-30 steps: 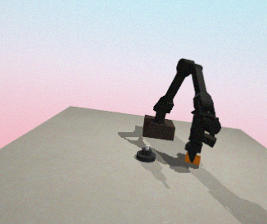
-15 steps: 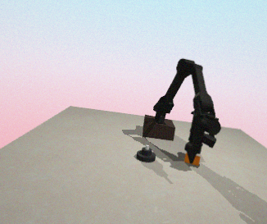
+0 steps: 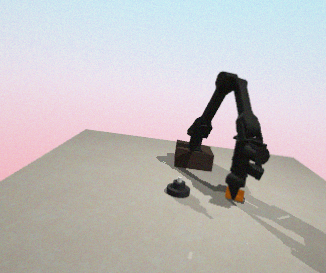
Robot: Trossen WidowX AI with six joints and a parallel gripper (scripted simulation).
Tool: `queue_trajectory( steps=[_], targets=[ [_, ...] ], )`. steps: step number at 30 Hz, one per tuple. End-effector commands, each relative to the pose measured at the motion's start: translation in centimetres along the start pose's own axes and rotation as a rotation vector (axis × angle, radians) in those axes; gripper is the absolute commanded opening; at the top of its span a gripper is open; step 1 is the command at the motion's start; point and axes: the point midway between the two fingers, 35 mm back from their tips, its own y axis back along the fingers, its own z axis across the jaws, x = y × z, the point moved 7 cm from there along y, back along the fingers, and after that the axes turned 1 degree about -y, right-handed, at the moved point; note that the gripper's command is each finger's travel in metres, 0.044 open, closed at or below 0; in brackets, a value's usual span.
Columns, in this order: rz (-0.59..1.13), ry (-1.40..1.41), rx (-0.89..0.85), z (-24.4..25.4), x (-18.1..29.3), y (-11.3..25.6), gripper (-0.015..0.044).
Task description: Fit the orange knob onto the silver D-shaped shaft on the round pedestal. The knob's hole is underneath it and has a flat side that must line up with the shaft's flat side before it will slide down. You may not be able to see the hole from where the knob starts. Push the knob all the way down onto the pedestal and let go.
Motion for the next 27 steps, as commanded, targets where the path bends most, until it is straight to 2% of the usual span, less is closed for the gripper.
queue_trajectory(
  steps=[1,4,10,13,15,27],
  targets=[
    [-0.001,0.0,0.001,0.0,0.0,0.0,0.0365],
    [-0.001,0.0,0.001,0.0,0.0,0.0,0.044],
    [-0.001,0.0,0.001,0.0,0.0,0.4,0.044],
    [0.0,0.0,0.001,-0.1,-0.1,4.7,0.044],
    [0.0,0.0,0.001,0.0,0.0,6.0,0.044],
    [0.0,0.003,0.002,0.1,-0.8,6.4,0.044]
  ],
)
